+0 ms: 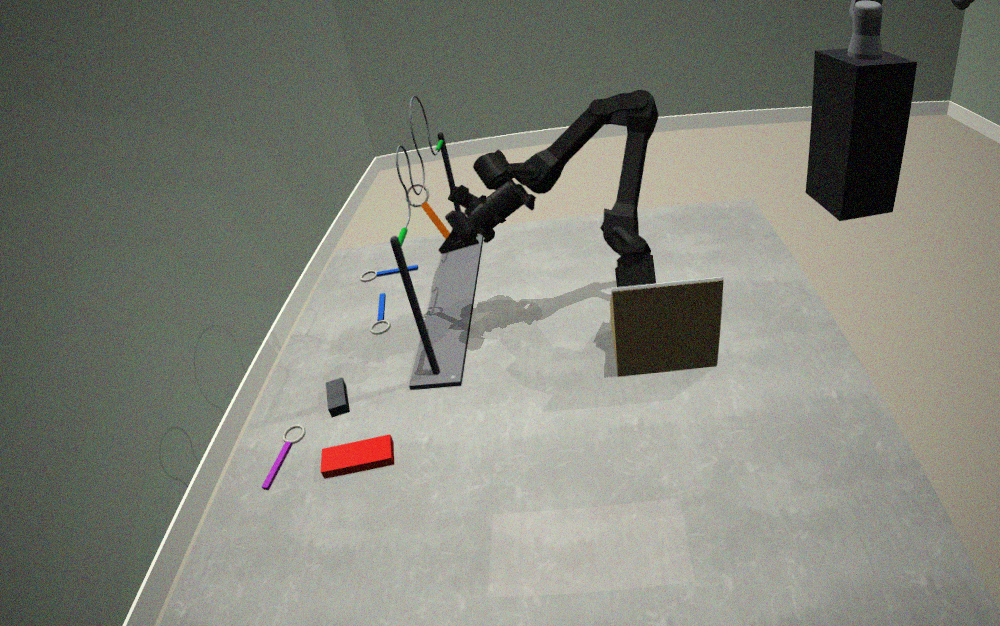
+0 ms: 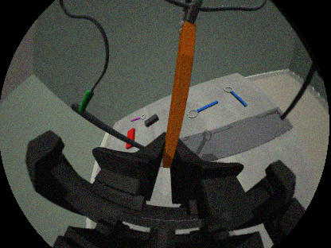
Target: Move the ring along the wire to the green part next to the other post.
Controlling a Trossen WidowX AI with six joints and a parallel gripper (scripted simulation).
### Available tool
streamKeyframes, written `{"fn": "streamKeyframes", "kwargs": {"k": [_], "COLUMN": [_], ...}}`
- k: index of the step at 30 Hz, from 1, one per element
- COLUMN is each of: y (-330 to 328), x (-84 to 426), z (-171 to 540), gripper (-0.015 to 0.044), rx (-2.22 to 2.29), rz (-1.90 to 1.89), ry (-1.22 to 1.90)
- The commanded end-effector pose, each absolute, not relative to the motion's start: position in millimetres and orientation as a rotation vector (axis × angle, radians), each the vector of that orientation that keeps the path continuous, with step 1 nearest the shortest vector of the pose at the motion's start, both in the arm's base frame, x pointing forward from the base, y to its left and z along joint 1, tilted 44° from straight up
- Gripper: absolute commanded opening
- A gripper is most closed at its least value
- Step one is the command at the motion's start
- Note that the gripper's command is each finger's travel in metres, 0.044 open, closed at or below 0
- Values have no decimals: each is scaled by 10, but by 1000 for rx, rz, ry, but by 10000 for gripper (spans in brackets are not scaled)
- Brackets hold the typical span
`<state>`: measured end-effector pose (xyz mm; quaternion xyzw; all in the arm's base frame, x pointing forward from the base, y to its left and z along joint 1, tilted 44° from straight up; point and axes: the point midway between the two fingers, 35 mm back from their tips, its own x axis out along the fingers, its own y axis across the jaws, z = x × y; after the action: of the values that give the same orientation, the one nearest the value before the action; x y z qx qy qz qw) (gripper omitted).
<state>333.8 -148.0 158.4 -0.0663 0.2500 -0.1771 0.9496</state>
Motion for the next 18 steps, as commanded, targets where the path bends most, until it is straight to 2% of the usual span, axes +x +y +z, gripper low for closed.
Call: {"fn": "streamKeyframes", "kwargs": {"k": [1, 18], "y": [-1314, -701], "x": [3372, 3494], "z": [1581, 1685], "gripper": [-150, -150], "rx": [-37, 379], "rz": [-327, -214], "ry": [501, 479]}}
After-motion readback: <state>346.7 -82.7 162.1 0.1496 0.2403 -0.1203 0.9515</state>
